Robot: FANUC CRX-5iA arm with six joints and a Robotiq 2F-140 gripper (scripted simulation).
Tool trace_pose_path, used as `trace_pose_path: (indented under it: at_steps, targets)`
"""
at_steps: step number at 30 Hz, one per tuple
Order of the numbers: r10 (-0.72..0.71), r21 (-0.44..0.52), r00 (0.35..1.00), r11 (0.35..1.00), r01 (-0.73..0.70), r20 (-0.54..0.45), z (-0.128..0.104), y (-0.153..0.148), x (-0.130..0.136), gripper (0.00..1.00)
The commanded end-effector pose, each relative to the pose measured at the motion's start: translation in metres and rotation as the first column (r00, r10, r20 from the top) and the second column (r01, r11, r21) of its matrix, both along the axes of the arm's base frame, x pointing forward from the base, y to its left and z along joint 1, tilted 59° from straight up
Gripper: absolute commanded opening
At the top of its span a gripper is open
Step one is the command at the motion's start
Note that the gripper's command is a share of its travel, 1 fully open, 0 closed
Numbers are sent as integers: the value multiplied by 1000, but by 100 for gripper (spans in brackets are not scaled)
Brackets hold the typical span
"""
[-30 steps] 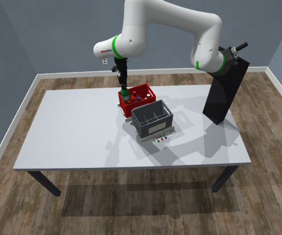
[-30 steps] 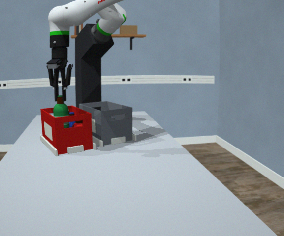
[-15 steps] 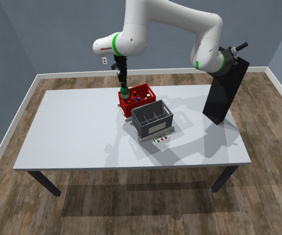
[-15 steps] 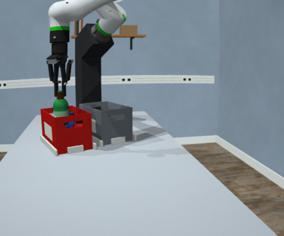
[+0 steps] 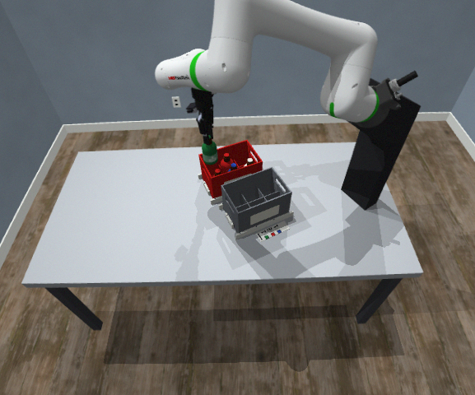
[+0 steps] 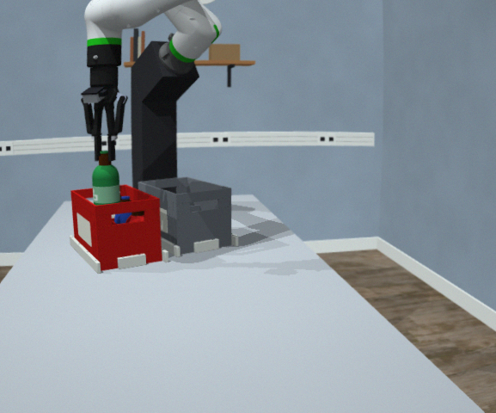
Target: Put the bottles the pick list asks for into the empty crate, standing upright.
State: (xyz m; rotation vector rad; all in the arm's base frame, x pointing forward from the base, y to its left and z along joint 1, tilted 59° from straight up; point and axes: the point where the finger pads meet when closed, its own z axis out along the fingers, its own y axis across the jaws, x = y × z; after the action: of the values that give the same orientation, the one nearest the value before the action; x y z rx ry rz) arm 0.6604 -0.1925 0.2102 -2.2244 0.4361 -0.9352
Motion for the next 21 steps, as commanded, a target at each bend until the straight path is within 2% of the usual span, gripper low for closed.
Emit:
trace_pose_path:
  at_steps: [1, 21]
  targets:
    - [-1, -1, 1000, 1000, 1, 1, 4, -4, -5, 10]
    - [-1, -1, 1000, 1000, 1, 1, 18, -17, -25, 10]
